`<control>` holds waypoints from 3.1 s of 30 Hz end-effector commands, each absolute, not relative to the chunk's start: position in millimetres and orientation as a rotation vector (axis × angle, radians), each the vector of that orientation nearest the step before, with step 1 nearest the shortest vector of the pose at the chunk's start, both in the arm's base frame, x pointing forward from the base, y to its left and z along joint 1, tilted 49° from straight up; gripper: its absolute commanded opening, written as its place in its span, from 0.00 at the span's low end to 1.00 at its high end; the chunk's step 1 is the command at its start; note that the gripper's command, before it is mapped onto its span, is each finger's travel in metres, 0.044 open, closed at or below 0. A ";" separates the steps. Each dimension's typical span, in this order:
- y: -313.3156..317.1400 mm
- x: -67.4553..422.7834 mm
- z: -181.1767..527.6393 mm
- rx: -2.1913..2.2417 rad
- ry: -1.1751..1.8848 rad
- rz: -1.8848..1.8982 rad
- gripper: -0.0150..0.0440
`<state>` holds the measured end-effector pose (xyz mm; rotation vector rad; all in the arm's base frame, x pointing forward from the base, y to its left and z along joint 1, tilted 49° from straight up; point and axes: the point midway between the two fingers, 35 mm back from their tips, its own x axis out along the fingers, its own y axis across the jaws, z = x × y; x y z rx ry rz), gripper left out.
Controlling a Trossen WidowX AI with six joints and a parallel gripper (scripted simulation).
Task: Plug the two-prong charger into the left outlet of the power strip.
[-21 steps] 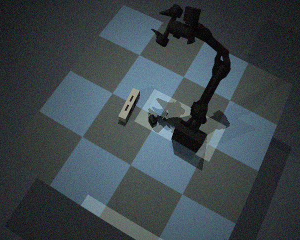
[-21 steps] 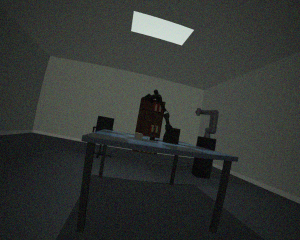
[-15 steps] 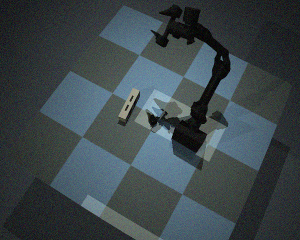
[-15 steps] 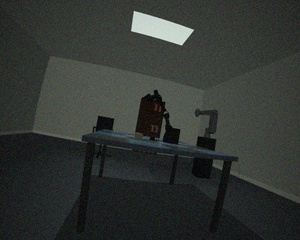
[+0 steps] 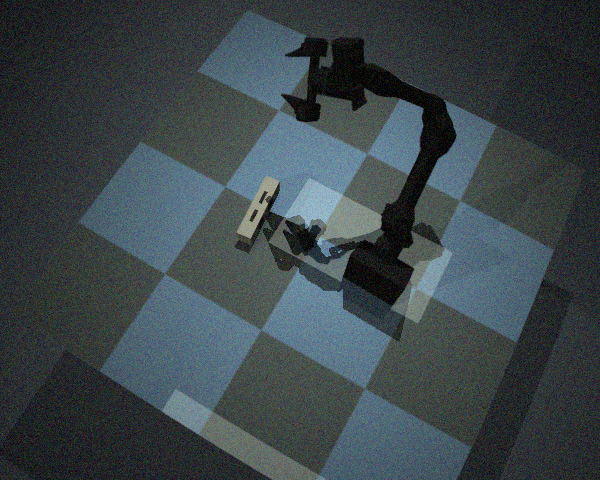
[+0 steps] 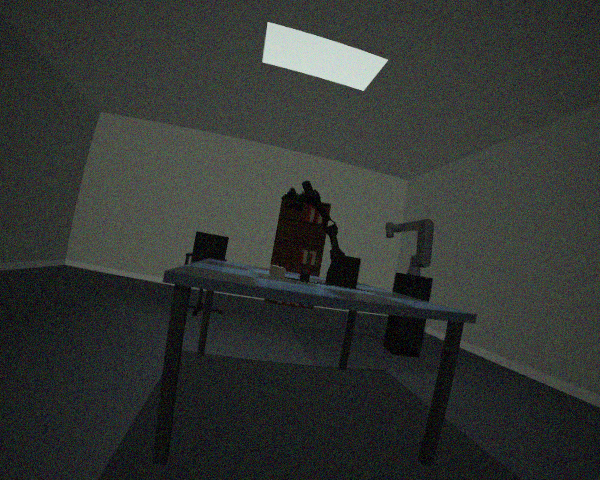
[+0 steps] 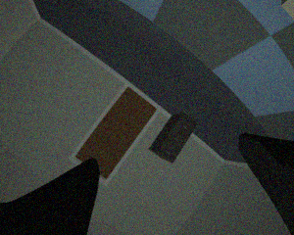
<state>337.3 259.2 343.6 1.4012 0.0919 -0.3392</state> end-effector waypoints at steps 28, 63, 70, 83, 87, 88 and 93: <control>186.5 319.1 77.8 0.345 0.690 -0.668 1.00; 71.3 217.4 -28.2 -0.333 1.240 -0.868 1.00; 62.8 217.9 -35.9 -0.333 1.240 -0.868 1.00; 50.5 221.0 -47.7 -0.333 1.240 -0.867 1.00; 45.6 221.9 -52.0 -0.333 1.240 -0.867 1.00; 44.3 222.1 -53.1 -0.333 1.240 -0.867 1.00; 38.1 222.9 -58.3 -0.333 1.239 -0.868 1.00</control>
